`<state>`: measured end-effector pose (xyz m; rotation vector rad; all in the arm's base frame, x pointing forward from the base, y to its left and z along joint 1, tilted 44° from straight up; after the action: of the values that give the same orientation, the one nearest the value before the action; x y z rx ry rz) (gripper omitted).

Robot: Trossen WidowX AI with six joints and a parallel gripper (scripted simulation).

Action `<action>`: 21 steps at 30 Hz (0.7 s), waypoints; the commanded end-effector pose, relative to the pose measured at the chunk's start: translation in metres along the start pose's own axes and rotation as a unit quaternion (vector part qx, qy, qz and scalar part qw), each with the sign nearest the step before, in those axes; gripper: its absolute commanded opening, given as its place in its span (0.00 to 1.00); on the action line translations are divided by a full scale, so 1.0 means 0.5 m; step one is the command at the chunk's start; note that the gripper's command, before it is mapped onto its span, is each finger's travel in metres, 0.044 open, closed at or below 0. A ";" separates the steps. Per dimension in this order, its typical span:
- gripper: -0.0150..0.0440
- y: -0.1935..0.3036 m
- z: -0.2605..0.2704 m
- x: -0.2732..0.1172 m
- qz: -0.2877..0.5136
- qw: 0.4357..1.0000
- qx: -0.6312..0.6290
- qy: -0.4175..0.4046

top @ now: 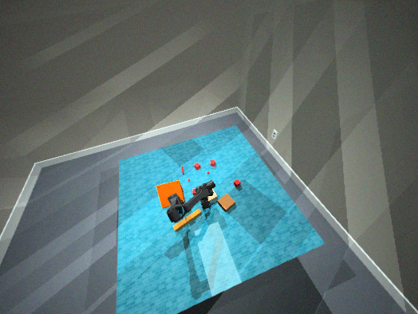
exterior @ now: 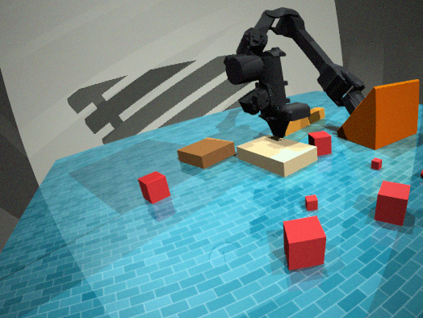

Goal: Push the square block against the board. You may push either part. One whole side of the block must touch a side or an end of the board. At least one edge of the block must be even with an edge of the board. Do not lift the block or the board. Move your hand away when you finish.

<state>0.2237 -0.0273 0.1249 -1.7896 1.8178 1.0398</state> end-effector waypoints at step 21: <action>0.25 -0.056 -0.010 -0.002 -0.002 1.000 -0.001 0.001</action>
<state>0.2472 -0.0278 0.1229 -1.7906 1.8162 1.0367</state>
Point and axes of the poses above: the point midway between the two fingers, 35 mm back from their tips, its own x axis out along the fingers, its own z axis across the jaws, y = z × x, the point moved 10 cm from there along -x, back along the fingers, and after that the axes turned 15 degrees about -x, right-handed, at the moved point
